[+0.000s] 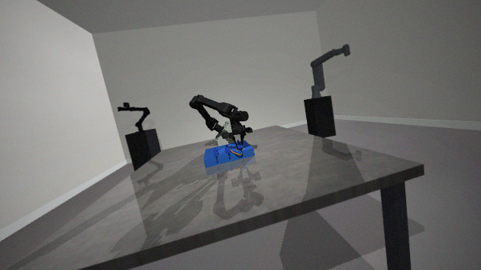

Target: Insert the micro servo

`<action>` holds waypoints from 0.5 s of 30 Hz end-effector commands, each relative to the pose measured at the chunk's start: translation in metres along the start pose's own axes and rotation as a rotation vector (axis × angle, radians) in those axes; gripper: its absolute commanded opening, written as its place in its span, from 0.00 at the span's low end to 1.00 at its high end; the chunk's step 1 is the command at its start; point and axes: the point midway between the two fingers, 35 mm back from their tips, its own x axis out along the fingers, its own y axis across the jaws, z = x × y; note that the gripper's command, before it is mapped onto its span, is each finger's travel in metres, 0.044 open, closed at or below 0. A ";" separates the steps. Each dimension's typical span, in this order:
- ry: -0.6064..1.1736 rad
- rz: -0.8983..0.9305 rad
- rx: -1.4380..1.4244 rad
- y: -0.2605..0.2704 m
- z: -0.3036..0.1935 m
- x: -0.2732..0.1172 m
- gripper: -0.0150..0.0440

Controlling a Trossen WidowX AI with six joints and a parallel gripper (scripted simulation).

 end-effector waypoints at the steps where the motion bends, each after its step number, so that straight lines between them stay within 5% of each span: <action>1: -0.004 -0.004 -0.007 0.000 0.000 0.004 0.25; 13: -0.004 -0.004 -0.007 0.000 0.000 0.016 0.25; 15: -0.004 -0.004 -0.007 0.000 0.000 0.014 0.34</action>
